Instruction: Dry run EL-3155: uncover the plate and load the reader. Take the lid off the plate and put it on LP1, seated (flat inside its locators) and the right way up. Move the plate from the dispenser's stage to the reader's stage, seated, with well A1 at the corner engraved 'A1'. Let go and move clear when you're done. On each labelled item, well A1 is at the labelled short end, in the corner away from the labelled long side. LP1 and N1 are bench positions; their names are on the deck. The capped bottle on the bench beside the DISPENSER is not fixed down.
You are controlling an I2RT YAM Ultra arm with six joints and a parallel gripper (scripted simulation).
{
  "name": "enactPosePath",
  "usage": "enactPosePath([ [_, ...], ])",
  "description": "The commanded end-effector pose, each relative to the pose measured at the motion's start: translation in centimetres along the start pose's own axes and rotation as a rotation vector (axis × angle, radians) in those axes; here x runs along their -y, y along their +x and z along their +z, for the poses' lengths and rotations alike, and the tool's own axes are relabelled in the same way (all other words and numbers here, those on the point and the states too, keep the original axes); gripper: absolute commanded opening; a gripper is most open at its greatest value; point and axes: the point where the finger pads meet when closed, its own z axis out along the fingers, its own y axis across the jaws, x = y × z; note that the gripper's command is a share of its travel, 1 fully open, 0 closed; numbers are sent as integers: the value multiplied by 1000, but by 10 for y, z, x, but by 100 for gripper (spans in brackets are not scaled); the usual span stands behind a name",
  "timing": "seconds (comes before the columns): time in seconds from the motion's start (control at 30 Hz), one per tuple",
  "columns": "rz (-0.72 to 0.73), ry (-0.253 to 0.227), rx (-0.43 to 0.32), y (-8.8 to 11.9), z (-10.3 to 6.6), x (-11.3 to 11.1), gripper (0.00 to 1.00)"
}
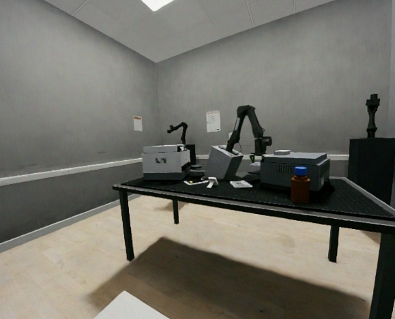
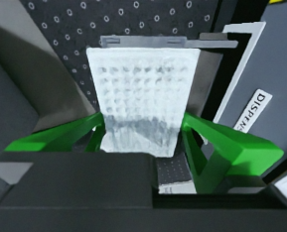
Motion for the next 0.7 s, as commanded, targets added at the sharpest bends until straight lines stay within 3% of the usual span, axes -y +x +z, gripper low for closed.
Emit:
enactPosePath([
  [0.0,0,33,6,2,-14,11,86],
  [0.67,1,28,6,2,-39,8,86],
])
